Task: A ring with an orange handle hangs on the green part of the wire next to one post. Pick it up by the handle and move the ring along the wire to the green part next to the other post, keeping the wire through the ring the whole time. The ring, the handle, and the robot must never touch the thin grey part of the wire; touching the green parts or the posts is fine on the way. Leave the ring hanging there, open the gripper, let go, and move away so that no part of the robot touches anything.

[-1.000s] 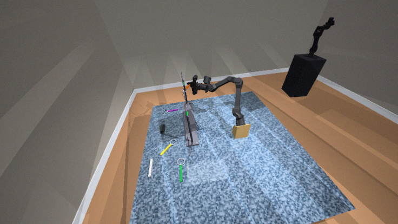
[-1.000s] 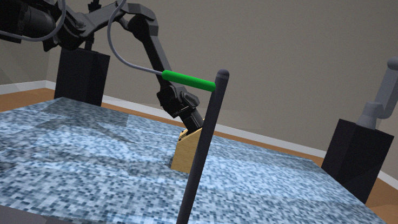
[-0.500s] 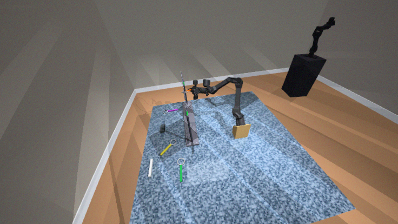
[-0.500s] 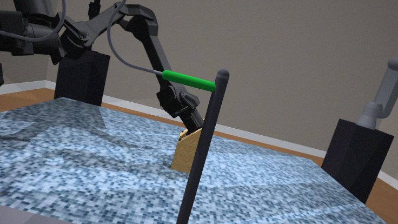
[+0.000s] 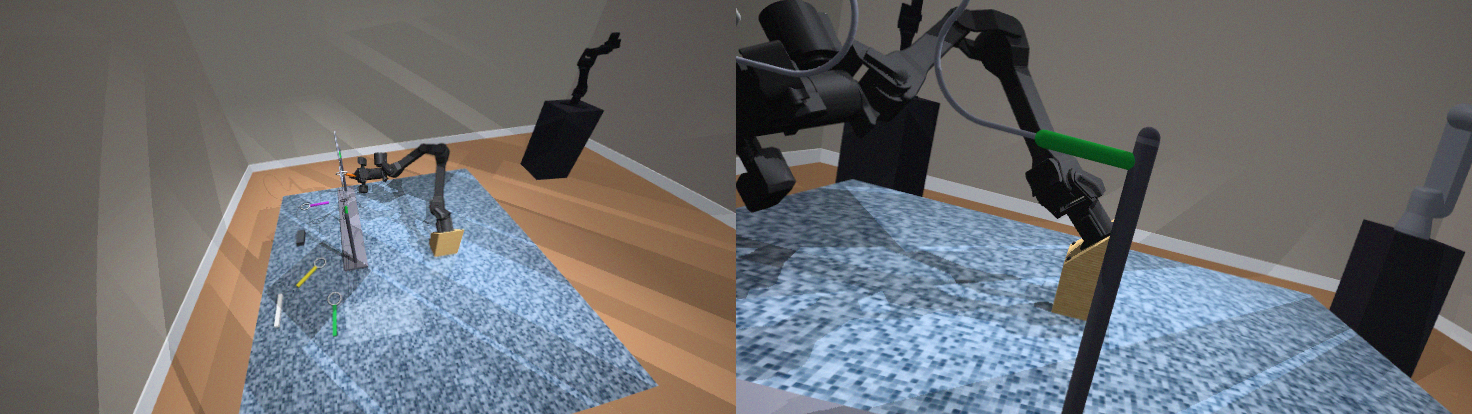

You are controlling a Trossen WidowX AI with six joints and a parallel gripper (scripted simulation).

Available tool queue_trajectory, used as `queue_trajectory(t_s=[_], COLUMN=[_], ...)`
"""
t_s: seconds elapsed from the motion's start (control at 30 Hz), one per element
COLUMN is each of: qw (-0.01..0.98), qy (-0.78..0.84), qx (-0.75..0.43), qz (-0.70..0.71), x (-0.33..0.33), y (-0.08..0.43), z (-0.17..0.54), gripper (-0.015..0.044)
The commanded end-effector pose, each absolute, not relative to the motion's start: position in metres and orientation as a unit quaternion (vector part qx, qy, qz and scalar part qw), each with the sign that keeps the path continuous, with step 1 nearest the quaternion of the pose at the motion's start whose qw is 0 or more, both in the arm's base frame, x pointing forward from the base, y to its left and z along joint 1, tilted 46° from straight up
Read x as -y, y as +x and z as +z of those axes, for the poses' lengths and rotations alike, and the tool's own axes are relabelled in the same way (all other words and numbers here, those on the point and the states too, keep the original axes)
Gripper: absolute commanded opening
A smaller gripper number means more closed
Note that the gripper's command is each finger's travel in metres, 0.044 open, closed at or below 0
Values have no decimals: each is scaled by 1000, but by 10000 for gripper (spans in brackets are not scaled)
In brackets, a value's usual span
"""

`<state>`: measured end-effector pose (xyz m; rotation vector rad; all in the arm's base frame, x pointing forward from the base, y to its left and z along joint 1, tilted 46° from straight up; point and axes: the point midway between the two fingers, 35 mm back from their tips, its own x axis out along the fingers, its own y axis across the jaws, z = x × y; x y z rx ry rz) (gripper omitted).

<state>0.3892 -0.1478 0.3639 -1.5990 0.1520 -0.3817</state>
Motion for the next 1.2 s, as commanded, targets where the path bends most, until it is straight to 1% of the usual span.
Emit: queue_trajectory(t_s=[0.0, 0.57, 1.17], qw=[717, 829, 883], qy=[-673, -529, -429], qx=[-86, -138, -168], qz=[-160, -117, -88], x=[148, 132, 105], y=[389, 387, 382], z=[345, 287, 249], gripper=[-150, -150, -150])
